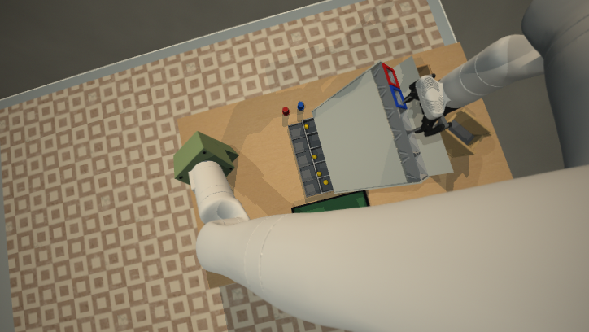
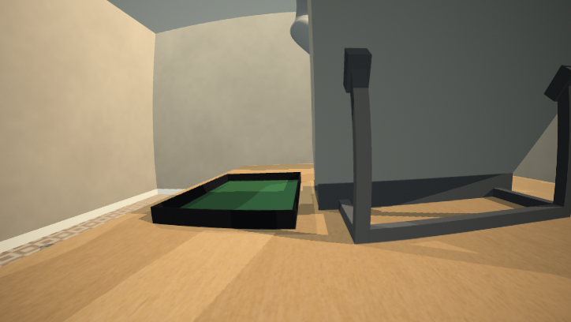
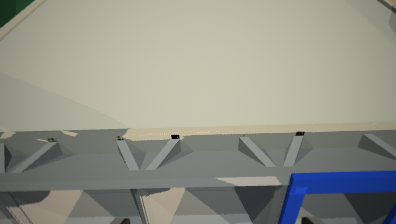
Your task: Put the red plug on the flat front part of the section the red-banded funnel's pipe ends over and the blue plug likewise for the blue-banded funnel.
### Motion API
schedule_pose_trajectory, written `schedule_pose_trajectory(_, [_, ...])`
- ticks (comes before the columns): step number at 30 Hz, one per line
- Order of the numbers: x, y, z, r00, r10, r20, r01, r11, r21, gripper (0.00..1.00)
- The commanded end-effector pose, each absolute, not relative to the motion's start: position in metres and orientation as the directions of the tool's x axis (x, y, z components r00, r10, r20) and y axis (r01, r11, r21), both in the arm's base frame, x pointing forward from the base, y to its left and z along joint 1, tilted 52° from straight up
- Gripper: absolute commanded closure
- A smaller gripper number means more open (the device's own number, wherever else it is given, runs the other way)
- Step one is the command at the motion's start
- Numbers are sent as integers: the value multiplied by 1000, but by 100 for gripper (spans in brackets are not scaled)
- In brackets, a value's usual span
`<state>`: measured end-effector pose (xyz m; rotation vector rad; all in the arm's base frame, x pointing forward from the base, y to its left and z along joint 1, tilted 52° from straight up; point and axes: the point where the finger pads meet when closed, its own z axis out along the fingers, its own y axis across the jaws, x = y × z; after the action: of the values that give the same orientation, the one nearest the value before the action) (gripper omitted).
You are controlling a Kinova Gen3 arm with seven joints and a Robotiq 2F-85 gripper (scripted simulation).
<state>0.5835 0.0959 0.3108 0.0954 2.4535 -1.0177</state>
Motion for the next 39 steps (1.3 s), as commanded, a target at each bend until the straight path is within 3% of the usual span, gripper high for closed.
schedule_pose_trajectory(1, [584, 97, 311, -882, -117, -456, 240, 722, -649, 0])
schedule_pose_trajectory(39, [573, 118, 330, -882, -117, -456, 240, 722, -649, 0])
